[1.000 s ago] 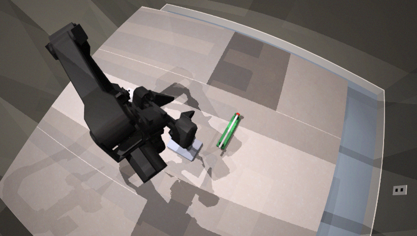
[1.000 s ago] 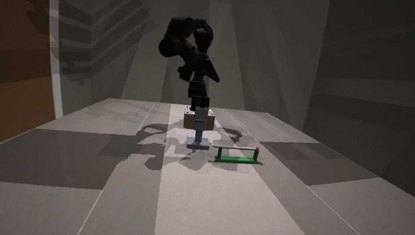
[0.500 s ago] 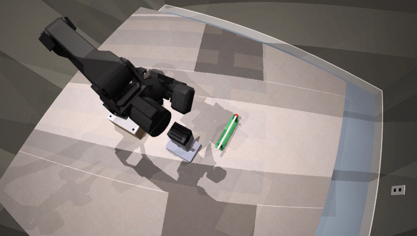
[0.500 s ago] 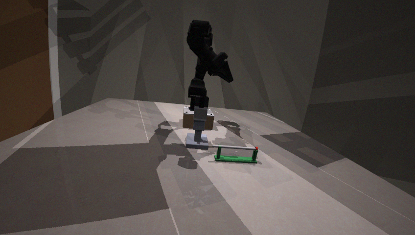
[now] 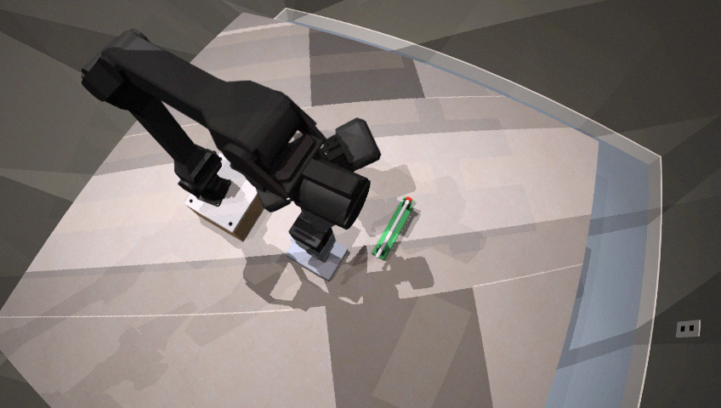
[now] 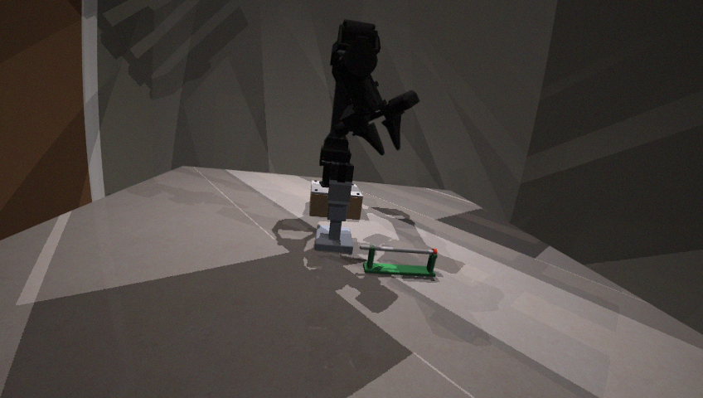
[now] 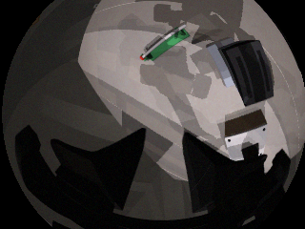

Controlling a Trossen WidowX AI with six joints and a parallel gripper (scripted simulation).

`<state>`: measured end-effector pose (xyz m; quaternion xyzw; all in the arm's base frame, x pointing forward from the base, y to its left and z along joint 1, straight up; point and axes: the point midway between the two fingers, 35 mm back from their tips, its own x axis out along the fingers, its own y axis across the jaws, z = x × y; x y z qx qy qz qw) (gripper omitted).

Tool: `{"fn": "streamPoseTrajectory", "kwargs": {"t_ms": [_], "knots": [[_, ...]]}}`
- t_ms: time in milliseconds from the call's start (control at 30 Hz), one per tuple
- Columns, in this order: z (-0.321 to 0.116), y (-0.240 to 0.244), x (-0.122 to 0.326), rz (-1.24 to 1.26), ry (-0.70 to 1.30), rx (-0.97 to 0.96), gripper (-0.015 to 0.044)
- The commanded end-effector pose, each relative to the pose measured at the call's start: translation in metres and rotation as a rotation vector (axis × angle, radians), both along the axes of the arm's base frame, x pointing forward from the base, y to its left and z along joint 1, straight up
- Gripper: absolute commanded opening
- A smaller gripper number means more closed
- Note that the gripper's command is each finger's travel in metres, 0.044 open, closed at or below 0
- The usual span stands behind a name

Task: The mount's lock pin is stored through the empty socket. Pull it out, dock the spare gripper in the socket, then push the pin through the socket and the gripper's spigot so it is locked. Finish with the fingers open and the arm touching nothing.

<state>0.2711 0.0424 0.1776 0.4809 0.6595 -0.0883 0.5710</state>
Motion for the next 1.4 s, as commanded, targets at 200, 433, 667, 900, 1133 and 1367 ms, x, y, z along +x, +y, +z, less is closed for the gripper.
{"fn": "streamPoseTrajectory", "kwargs": {"t_ms": [200, 433, 667, 900, 1133, 1367], "knots": [[-0.042, 0.001, 0.079, 1.239, -0.279, -0.452, 0.018], [-0.051, 0.005, 0.103, 1.663, -0.311, -0.528, 0.018], [-0.061, 0.014, 0.126, 2.135, -0.296, -0.554, 0.018], [-0.063, 0.018, 0.128, 2.251, -0.284, -0.548, 0.018], [-0.063, 0.018, 0.128, 2.251, -0.284, -0.548, 0.018], [-0.063, 0.02, 0.131, 2.251, -0.285, -0.548, 0.018]]}}
